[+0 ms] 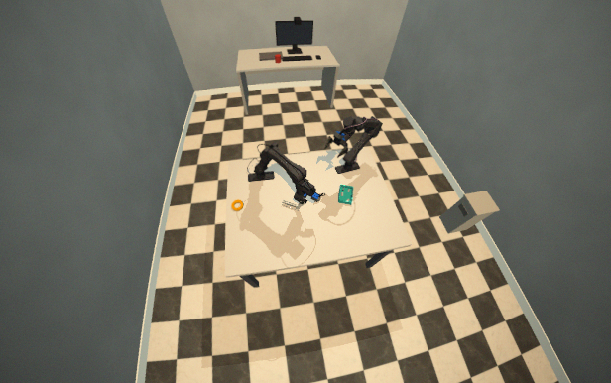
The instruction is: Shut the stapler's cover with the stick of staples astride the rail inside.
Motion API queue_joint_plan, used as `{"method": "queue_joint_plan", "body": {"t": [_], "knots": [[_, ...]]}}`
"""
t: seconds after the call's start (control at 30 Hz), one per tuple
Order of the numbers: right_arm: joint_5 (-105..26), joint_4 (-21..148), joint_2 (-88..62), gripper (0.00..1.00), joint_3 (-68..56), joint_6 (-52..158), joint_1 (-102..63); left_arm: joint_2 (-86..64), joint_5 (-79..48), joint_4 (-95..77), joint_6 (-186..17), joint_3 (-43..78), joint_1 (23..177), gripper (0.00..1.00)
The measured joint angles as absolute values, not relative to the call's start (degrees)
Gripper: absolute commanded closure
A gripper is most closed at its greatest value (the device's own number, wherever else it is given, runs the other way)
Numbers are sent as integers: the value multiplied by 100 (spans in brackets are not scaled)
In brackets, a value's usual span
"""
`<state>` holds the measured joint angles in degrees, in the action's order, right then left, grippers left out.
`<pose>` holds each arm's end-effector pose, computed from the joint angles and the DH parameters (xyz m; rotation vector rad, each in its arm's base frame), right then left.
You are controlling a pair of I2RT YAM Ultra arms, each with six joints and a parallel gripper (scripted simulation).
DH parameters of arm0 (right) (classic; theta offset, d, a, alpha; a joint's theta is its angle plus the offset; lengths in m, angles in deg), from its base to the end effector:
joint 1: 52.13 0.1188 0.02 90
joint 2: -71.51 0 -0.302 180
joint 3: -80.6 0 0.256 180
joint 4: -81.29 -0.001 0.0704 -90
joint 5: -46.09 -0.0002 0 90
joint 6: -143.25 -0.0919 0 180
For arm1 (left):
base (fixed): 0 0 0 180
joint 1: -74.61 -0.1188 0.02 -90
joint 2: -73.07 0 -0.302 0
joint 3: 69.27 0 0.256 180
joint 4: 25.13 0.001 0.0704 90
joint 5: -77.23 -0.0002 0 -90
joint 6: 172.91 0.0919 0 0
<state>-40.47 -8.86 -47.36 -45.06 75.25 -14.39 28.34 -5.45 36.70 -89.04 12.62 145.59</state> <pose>0.3428 0.2736 0.2525 -1.5151 2.6274 0.1143 0.0629 -0.1435 0.4184 1.0397 1.7953 -0.7246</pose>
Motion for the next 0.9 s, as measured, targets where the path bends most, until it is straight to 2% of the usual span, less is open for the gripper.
{"method": "queue_joint_plan", "body": {"t": [0.53, 0.57, 0.63, 0.67, 0.73, 0.77, 0.83, 0.87, 0.9], "knots": [[-4049, -412, -4736, 50, -4058, 7508, -1404, 2834, -545, 3670, -8904, 1262, 14559, 0], [-4049, -388, -4736, 58, -4045, 7508, -1404, 2834, -545, 3670, -8904, 1262, 14559, 0], [-4049, -342, -4738, 58, -4015, 7508, -1404, 2834, -545, 3670, -8904, 1262, 14559, 0], [-4049, -342, -4738, 63, -4004, 7508, -1404, 2834, -545, 3670, -8904, 1262, 14559, 0], [-4049, -337, -4736, 63, -4004, 7508, -1404, 2834, -545, 3670, -8904, 1262, 14559, 0], [-4049, -337, -4736, 67, -4004, 7508, -1404, 2834, -545, 3670, -8904, 1262, 14559, 0], [-4049, -331, -4738, 67, -4002, 7508, -1404, 2834, -545, 3670, -8904, 1262, 14559, 0], [-4049, -320, -4736, 71, -4004, 7508, -1404, 2834, -545, 3670, -8904, 1262, 14559, 0], [-4049, -307, -4736, 71, -4004, 7508, -1404, 2834, -545, 3670, -8904, 1262, 14559, 0]]}}
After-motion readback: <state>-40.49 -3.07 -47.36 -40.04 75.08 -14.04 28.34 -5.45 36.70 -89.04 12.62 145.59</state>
